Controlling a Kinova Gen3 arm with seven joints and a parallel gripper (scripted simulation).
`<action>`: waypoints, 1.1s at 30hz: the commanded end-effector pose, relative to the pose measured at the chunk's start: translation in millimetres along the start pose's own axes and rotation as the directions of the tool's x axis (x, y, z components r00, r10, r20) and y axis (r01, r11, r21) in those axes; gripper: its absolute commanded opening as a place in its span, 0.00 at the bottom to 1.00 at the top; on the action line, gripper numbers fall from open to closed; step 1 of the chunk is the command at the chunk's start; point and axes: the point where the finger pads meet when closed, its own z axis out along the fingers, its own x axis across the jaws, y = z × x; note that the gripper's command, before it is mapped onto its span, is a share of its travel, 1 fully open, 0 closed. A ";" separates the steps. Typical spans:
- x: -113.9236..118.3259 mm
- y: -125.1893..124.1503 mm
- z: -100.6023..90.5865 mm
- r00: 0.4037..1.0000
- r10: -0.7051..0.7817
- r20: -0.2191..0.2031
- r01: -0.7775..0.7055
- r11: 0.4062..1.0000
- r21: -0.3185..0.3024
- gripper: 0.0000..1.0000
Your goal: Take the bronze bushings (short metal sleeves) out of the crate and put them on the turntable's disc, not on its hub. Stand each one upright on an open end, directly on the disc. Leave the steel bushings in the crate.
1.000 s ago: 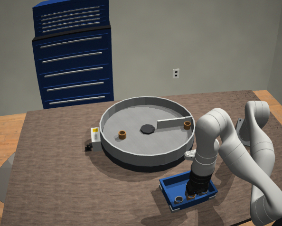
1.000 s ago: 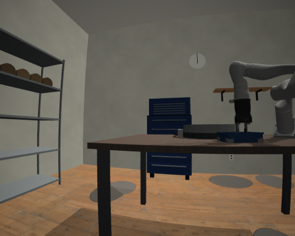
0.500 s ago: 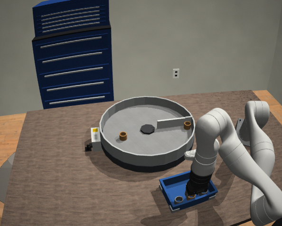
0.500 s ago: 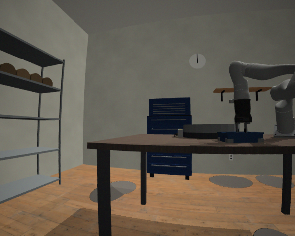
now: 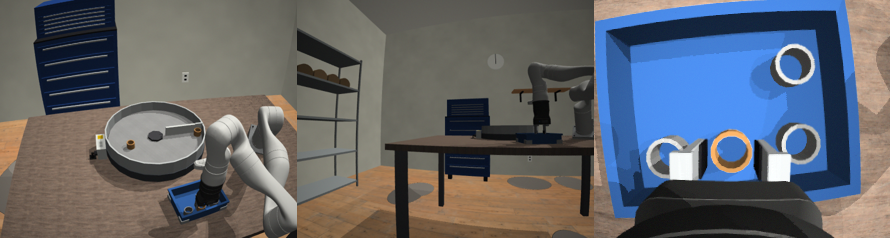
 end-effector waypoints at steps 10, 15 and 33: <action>-1.4 -1.1 19.4 1.000 0.009 0.005 -0.009 1.000 0.002 0.76; -1.4 -1.1 20.7 1.000 0.009 0.005 -0.009 1.000 0.002 0.76; -1.4 -1.1 20.8 1.000 0.009 0.005 -0.009 1.000 0.002 0.76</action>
